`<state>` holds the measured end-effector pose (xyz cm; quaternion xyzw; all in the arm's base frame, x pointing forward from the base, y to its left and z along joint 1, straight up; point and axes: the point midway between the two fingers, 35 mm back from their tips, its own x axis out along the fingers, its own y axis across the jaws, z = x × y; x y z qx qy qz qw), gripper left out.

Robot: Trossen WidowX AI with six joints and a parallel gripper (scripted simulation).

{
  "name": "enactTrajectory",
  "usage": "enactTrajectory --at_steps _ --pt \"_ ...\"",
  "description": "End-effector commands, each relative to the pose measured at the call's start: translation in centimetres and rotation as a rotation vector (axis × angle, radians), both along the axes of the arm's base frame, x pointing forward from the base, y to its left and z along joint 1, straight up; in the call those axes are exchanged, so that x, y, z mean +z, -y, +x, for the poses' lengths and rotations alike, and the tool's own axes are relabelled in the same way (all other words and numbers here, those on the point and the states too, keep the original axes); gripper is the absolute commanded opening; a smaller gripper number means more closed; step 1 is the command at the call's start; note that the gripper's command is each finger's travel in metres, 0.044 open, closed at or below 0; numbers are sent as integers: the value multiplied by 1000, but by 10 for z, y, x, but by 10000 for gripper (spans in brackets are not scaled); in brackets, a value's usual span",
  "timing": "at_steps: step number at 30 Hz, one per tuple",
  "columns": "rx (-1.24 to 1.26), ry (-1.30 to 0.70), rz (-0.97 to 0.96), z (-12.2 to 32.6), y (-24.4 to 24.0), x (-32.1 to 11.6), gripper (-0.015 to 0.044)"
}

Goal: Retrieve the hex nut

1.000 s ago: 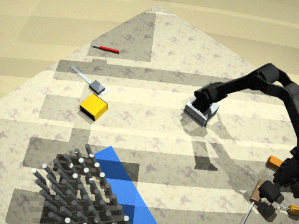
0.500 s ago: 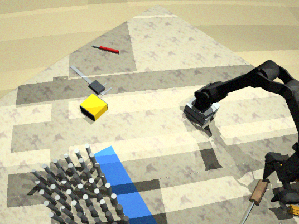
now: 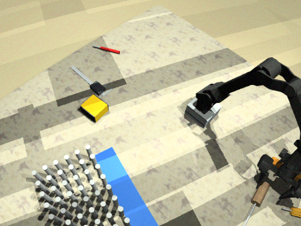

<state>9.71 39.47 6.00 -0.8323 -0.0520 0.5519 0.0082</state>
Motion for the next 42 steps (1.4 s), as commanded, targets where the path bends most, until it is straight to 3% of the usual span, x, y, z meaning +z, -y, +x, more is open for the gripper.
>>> enactTrajectory --at_steps 1,5,11,42 --pt "71 24 -34 1 3 -1 440" --pt "71 24 -34 1 3 -1 440" --pt "71 24 -34 1 3 -1 282" --pt "71 24 -34 1 0 -36 280"
